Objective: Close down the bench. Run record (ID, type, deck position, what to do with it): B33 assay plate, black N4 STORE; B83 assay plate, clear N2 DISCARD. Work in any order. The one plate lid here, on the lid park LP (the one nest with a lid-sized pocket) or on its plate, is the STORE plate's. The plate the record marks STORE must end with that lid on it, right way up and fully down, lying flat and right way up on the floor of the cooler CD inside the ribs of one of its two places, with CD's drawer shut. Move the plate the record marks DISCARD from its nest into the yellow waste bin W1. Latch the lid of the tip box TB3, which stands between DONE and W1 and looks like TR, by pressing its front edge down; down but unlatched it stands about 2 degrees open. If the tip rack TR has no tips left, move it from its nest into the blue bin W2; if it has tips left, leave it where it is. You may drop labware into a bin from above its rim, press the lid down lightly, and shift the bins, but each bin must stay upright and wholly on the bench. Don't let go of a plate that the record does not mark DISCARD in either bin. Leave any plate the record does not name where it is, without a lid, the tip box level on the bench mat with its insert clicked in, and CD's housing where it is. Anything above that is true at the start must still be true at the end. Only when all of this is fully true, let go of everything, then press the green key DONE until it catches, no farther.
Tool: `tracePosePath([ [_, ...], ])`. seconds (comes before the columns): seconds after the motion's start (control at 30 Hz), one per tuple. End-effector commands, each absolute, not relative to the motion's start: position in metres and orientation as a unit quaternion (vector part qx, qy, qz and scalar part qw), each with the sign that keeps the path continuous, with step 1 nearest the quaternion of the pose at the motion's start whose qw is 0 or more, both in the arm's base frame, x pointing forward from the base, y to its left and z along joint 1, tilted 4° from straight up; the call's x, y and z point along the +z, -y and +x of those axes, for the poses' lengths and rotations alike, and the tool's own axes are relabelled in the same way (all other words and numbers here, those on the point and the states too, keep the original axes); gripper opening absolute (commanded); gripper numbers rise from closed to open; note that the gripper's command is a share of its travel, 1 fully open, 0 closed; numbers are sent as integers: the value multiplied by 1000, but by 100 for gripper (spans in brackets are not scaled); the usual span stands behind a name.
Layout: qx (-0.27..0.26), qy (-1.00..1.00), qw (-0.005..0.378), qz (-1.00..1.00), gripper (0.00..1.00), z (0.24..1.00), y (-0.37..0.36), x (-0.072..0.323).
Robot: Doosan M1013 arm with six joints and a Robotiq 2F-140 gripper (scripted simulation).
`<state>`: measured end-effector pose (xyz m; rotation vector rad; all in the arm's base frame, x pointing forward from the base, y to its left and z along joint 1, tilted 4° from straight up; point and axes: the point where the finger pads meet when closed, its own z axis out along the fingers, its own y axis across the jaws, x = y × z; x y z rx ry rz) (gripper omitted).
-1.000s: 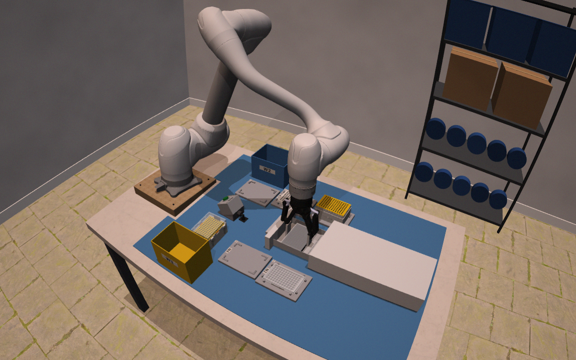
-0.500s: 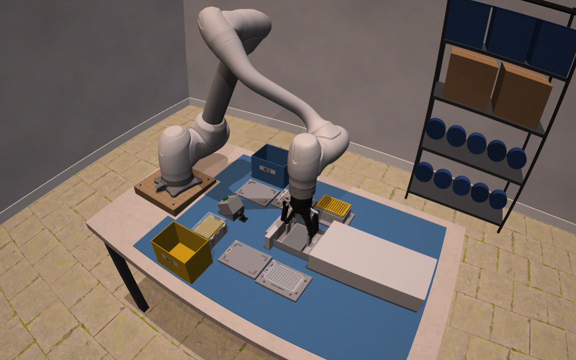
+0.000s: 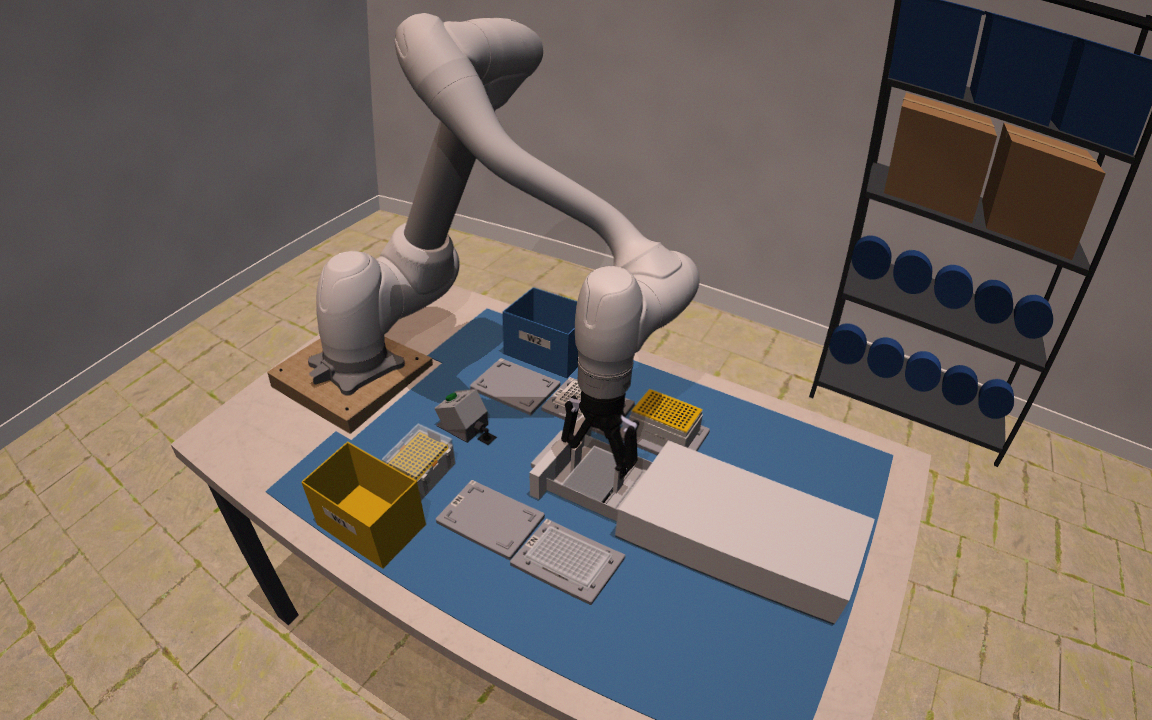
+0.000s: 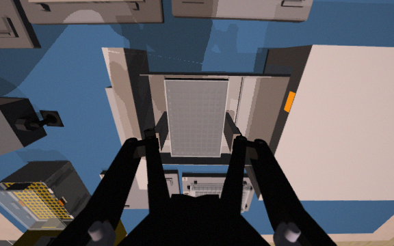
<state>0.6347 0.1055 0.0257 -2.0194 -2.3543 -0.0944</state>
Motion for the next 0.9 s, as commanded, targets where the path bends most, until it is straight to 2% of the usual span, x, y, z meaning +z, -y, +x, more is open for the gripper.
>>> tracePosePath([
  [0.0, -30, 759, 20, -651, 0, 634, -105, 25],
  [0.8, -30, 759, 20, -651, 0, 634, -105, 25],
  [0.83, -30, 759, 20, -651, 66, 634, -105, 25],
  [0.87, -30, 759, 20, -651, 66, 634, -105, 25],
])
